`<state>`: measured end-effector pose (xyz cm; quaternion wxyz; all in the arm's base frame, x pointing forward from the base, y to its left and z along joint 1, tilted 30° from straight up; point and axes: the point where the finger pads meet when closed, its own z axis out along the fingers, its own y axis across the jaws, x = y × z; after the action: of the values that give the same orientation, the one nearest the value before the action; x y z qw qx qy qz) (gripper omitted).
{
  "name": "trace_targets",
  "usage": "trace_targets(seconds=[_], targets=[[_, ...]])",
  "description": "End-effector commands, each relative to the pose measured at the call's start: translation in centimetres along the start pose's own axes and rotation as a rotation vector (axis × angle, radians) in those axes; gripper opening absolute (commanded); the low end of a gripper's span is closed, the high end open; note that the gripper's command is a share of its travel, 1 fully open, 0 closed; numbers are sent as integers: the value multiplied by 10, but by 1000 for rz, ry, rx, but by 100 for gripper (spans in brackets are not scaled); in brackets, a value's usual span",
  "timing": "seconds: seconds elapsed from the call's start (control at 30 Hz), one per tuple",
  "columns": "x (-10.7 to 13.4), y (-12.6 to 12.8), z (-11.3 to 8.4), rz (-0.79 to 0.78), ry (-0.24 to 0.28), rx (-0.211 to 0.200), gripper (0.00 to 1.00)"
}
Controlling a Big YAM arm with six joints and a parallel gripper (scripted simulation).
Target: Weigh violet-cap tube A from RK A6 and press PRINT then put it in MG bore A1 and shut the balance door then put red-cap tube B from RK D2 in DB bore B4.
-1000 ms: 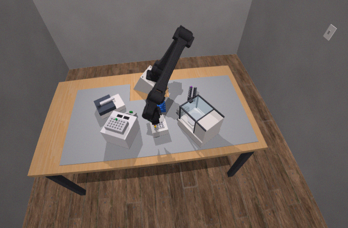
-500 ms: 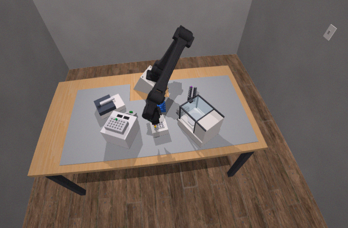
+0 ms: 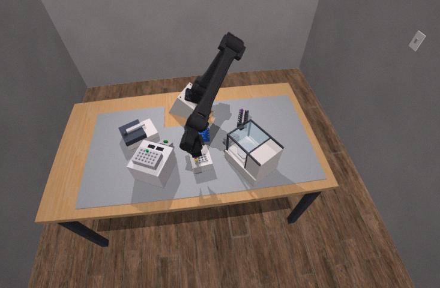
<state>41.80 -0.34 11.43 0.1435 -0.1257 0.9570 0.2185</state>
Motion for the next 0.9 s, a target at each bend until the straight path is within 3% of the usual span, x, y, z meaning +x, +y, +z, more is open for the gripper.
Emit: trace_targets(seconds=[0.0,0.87], targets=[[-17,-6,-7,-13,-26,12,0],[-12,-2,-8,-11,-23,11,0]])
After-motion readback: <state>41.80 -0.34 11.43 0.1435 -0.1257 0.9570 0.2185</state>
